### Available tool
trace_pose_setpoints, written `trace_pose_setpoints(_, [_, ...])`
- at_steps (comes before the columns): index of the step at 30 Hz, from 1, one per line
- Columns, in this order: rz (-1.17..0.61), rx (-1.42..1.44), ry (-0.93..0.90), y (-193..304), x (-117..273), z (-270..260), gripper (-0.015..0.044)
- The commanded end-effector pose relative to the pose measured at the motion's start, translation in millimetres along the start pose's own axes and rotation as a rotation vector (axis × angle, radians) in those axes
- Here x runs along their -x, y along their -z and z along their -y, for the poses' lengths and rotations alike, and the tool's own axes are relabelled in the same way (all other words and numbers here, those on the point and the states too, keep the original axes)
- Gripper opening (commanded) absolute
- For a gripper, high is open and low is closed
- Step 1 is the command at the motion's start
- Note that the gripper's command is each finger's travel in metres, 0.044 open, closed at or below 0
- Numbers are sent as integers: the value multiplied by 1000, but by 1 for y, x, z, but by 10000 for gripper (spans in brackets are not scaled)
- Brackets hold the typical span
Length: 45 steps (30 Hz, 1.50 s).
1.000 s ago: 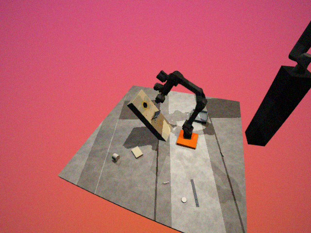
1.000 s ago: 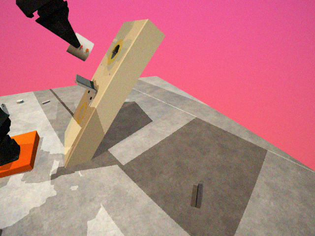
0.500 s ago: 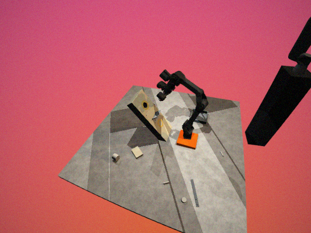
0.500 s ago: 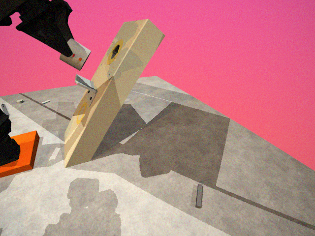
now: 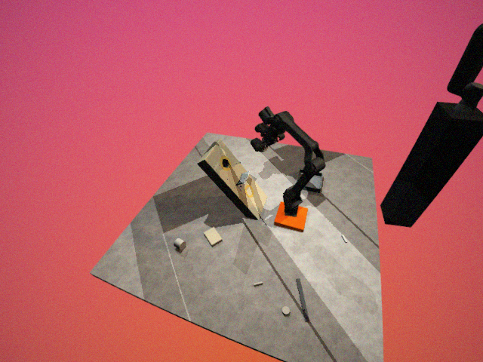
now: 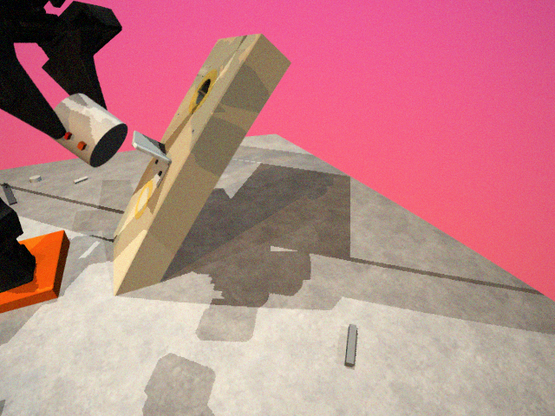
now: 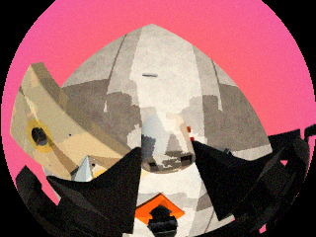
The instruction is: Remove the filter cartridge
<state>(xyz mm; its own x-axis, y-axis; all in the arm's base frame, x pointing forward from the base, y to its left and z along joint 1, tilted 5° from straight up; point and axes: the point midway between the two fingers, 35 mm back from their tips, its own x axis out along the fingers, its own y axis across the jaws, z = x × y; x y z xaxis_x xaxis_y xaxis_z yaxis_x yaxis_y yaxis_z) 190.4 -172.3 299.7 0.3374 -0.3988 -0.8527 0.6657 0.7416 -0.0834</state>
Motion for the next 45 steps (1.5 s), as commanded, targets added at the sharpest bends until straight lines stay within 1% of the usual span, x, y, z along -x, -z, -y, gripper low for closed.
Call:
trace_pose_setpoints(1, [8,-103,66,4,-2,24,0])
trace_pose_setpoints(18, [11,-482,288,34,-4,103,0])
trace_pose_setpoints(29, [11,-516,308,39,-7,111,0])
trace_pose_setpoints(45, [10,-716,425,91,-34,165,0])
